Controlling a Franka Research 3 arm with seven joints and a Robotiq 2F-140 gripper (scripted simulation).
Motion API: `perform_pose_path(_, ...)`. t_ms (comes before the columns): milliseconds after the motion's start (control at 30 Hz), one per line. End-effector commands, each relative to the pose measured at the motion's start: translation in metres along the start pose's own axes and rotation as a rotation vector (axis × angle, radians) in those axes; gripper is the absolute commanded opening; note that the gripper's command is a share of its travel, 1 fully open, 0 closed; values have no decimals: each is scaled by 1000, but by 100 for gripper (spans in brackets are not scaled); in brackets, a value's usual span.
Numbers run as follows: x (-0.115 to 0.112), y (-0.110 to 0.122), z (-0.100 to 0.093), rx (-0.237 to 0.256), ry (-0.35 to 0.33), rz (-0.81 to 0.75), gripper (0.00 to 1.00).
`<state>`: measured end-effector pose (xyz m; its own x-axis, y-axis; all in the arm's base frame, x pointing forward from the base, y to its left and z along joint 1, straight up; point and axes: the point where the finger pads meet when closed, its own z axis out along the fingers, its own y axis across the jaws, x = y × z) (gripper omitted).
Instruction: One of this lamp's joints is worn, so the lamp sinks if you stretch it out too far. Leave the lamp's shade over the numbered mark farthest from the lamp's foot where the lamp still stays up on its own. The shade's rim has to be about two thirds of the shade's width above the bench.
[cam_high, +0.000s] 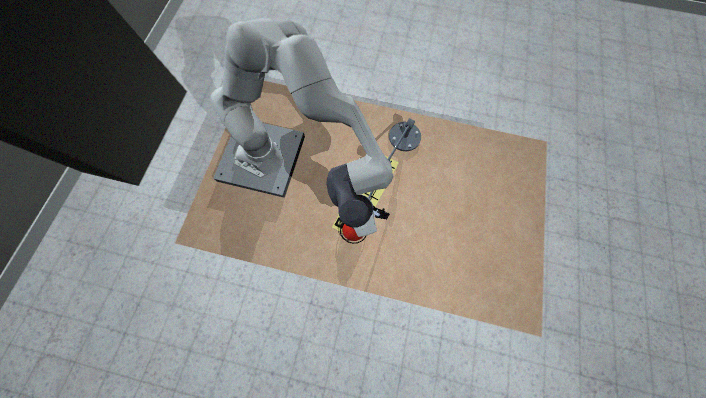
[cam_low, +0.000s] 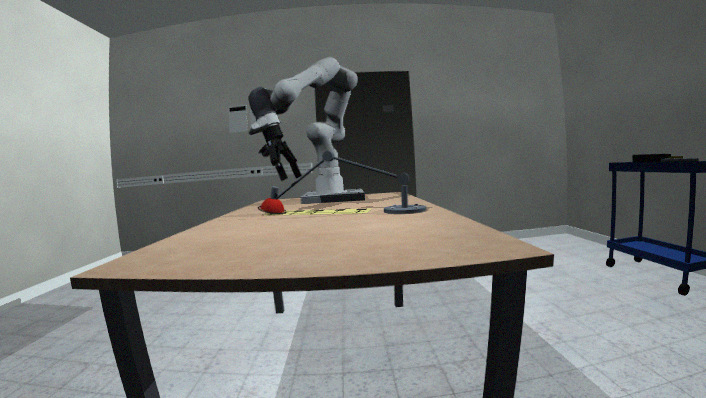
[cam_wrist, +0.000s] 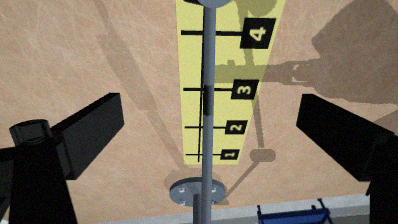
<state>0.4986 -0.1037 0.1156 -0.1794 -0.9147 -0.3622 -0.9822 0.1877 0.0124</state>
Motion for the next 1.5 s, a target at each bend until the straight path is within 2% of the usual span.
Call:
perform_pose_path(0,0,0,-8,1,-1,0,100)
perform_pose_path(433,-2,1,-65,1,-1,0,100)
perform_pose_path(500,-2,1,-65,1,-1,0,100)
perform_pose_path(1000,1,-2,-127,20,8,-14,100)
perform_pose_path(1467,5,-6,-124,33,16,-20,100)
